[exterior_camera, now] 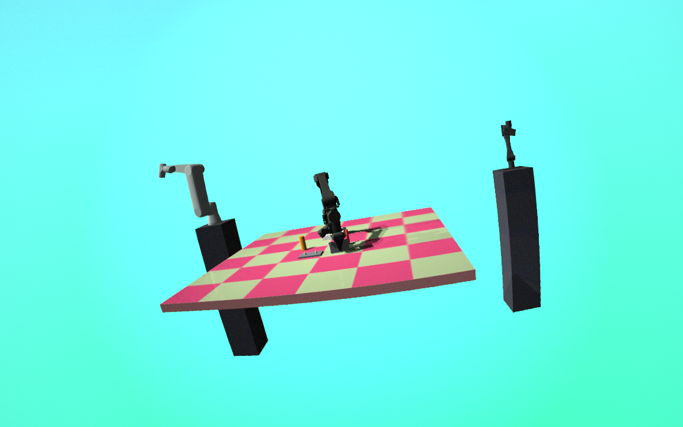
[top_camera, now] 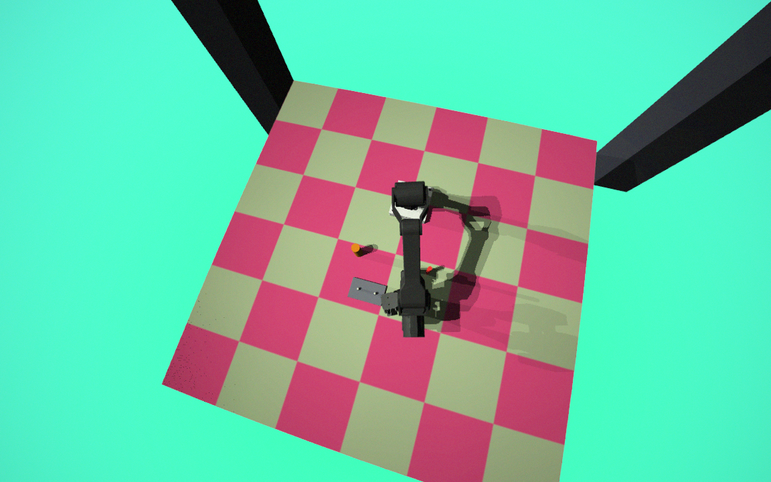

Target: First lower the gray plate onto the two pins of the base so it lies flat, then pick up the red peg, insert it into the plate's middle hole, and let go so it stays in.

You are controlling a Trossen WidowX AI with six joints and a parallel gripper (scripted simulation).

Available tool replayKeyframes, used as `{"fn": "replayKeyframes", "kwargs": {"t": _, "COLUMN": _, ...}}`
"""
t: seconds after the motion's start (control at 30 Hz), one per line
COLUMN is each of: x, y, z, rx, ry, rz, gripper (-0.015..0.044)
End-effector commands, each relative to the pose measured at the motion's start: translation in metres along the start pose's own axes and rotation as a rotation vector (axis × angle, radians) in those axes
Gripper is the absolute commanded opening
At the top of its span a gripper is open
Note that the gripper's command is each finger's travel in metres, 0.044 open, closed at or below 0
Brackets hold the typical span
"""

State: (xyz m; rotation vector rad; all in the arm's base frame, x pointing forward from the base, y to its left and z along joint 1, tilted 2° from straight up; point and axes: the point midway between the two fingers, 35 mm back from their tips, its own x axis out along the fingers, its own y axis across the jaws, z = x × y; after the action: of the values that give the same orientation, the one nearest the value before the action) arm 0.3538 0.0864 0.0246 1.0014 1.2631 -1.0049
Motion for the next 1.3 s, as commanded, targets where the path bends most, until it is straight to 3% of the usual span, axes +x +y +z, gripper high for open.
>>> {"fn": "replayKeyframes", "kwargs": {"t": 0.0, "x": 0.001, "y": 0.0, "z": -0.001, "rx": -0.004, "ry": 0.004, "rz": 0.0, "gripper": 0.0145}}
{"fn": "replayKeyframes", "kwargs": {"t": 0.13, "x": 0.001, "y": 0.0, "z": -0.001, "rx": -0.004, "ry": 0.004, "rz": 0.0, "gripper": 0.0118}}
{"fn": "replayKeyframes", "kwargs": {"t": 0.3, "x": -0.007, "y": 0.002, "z": 0.0, "rx": -0.004, "ry": 0.004, "rz": 0.0, "gripper": 0.0}}
{"fn": "replayKeyframes", "kwargs": {"t": 1.27, "x": -0.097, "y": 0.007, "z": 0.006, "rx": -0.007, "ry": 0.003, "rz": 0.002, "gripper": 0.0}}
